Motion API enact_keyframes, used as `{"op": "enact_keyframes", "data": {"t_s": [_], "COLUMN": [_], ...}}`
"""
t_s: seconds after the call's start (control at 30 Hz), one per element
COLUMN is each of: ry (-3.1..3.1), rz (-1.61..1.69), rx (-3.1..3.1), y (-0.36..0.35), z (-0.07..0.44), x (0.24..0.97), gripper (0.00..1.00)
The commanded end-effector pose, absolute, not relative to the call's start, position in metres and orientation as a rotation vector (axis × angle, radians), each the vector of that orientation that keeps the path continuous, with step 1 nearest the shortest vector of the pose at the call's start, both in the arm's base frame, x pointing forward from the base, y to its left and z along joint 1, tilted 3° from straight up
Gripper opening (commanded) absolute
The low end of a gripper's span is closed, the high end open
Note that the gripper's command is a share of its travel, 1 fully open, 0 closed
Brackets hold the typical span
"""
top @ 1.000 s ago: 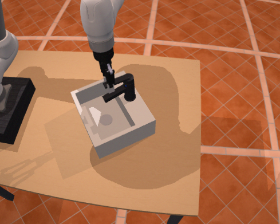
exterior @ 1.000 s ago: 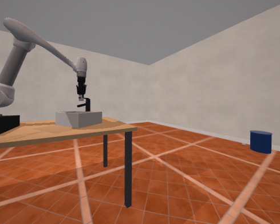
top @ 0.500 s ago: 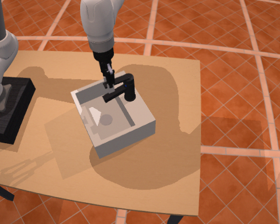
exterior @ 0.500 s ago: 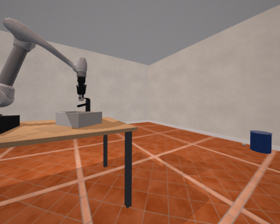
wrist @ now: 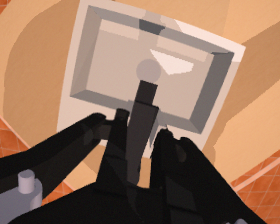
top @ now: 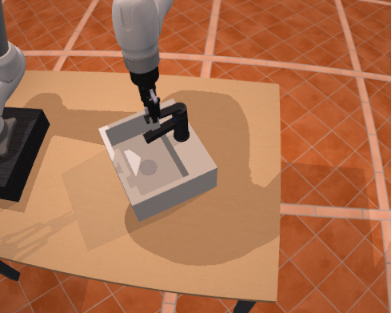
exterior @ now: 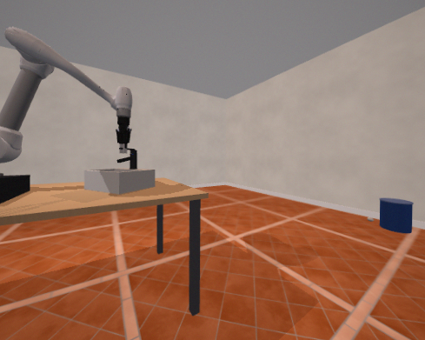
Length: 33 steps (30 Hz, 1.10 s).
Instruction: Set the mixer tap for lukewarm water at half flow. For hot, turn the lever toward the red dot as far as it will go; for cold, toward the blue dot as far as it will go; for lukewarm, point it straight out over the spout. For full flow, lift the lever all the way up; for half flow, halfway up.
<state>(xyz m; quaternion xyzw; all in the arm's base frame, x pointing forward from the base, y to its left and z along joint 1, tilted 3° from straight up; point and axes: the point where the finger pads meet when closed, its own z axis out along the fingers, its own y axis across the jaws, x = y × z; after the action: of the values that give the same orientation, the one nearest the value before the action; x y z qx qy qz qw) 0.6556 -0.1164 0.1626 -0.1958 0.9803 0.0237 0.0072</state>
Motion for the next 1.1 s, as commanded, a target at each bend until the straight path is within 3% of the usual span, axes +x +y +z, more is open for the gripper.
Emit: {"op": "enact_keyframes", "data": {"t_s": [0.0,1.07], "ry": [3.066,3.066], "rz": [0.074,0.074], "rx": [-0.612,-0.612], "y": [-0.1163,-0.1162], "z": [0.1627,0.1671], "x": [0.6556,0.6565], "gripper": [0.00,0.00]}}
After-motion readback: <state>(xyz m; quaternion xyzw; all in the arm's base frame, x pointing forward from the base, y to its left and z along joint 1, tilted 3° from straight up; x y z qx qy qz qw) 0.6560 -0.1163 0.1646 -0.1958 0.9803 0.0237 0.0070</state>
